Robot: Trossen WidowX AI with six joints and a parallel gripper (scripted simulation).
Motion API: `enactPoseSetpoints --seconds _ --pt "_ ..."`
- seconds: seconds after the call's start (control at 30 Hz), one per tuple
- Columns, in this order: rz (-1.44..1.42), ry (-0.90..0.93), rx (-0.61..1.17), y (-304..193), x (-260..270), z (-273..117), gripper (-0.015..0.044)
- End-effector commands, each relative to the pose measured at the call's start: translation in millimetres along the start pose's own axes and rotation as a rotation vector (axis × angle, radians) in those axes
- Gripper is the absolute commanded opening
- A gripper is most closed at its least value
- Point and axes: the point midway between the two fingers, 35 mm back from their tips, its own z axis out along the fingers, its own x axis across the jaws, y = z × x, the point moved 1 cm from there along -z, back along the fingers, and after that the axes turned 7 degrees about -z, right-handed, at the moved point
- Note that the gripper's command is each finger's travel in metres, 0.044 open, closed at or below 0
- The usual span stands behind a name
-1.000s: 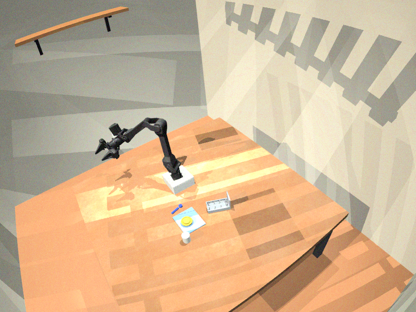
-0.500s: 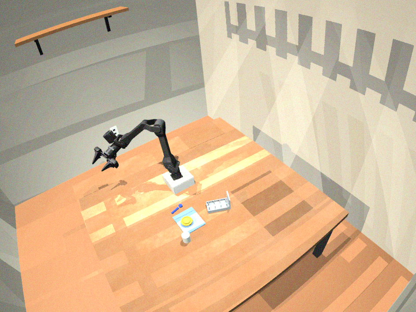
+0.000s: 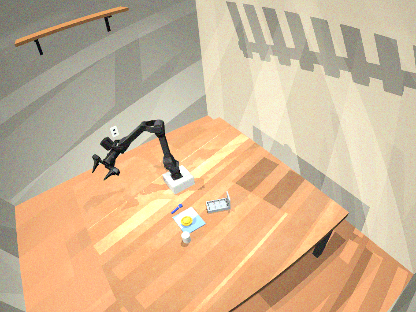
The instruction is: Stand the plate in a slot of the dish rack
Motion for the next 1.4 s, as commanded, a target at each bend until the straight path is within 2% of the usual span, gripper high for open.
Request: enactPoseSetpoints --seconds 0.0,0.27,1.37 --pt "-0.037 -0.042 -0.001 -5.7 -14.9 11.9 0.04" --pt "-0.11 -0.116 0.012 -18.3 -39.7 32.2 0.04" --pt "-0.75 -0.482 0.127 -83.7 -165.8 96.8 0.04"
